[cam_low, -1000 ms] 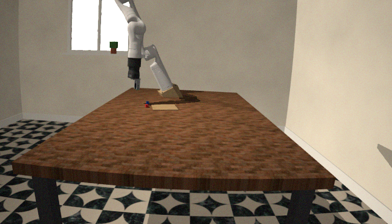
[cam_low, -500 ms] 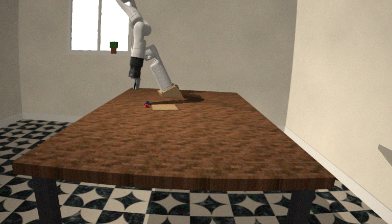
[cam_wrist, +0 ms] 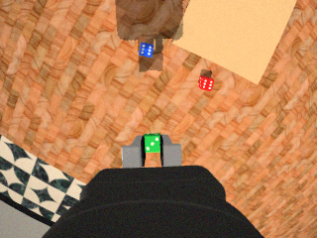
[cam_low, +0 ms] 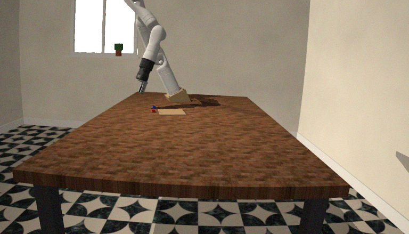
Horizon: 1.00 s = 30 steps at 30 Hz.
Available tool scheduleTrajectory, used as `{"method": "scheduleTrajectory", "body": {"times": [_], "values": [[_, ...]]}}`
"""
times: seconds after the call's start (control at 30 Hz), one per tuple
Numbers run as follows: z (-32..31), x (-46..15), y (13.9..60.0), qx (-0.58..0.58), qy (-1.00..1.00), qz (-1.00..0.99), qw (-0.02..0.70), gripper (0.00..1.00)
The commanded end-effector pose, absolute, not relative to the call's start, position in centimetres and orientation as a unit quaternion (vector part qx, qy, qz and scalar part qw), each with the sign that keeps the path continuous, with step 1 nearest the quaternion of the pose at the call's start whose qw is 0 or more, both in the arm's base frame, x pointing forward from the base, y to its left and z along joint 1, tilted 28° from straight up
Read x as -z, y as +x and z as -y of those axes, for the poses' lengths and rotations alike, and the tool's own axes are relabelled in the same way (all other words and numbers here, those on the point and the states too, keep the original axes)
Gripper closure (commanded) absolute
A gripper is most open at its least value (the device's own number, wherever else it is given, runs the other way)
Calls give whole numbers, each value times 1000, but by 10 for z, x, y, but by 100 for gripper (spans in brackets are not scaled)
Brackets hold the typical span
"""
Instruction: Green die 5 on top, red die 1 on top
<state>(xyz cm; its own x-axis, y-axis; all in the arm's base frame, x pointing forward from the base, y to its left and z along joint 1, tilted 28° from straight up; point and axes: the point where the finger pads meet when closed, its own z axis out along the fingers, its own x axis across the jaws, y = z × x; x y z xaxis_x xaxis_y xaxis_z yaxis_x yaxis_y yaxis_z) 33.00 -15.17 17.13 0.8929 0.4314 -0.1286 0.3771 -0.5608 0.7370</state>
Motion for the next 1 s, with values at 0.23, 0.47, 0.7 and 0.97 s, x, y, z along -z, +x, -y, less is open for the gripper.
{"method": "scheduleTrajectory", "body": {"times": [0.23,0.47,0.7,0.97], "values": [[144,-163,326,-42,847,-244,470,66],[143,-162,325,-59,812,-241,528,66],[142,-160,324,-70,786,-237,567,66],[141,-159,324,-88,742,-232,623,66]]}}
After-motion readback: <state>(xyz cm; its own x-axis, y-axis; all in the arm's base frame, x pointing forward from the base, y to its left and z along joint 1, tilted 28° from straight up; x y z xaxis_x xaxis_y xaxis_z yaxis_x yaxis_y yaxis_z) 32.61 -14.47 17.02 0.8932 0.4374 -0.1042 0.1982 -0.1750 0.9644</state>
